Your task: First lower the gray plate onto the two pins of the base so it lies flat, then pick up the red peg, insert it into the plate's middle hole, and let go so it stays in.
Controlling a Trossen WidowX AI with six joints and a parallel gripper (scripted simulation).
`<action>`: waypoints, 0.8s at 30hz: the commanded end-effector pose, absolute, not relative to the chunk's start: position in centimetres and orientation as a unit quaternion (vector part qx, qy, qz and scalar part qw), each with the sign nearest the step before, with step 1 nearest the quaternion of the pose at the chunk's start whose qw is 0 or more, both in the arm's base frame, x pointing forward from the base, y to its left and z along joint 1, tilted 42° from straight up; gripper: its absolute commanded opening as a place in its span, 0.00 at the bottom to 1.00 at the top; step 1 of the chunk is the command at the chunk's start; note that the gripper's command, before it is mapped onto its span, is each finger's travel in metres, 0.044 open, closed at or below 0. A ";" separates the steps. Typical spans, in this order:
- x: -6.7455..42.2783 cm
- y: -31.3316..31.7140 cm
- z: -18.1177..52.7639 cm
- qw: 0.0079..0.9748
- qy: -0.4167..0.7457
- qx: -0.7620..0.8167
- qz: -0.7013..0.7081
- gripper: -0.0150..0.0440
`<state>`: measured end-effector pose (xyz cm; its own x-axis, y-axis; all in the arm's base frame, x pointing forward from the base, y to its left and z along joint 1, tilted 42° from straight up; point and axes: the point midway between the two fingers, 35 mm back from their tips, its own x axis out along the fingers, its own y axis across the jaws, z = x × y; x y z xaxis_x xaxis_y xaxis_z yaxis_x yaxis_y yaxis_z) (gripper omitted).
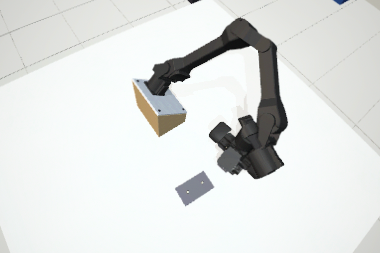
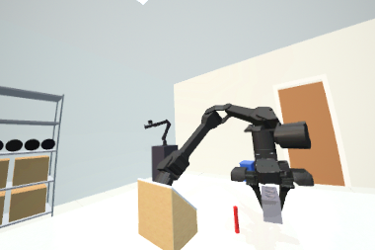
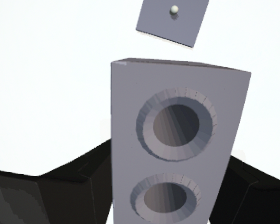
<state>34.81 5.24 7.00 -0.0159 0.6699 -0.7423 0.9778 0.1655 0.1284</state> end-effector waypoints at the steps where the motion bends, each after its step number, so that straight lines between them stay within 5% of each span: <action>1: 35.1 4.5 5.6 0.345 0.674 0.611 -0.230 0.25; 24: 35.6 1.6 -1.3 0.309 0.659 0.631 -0.269 0.25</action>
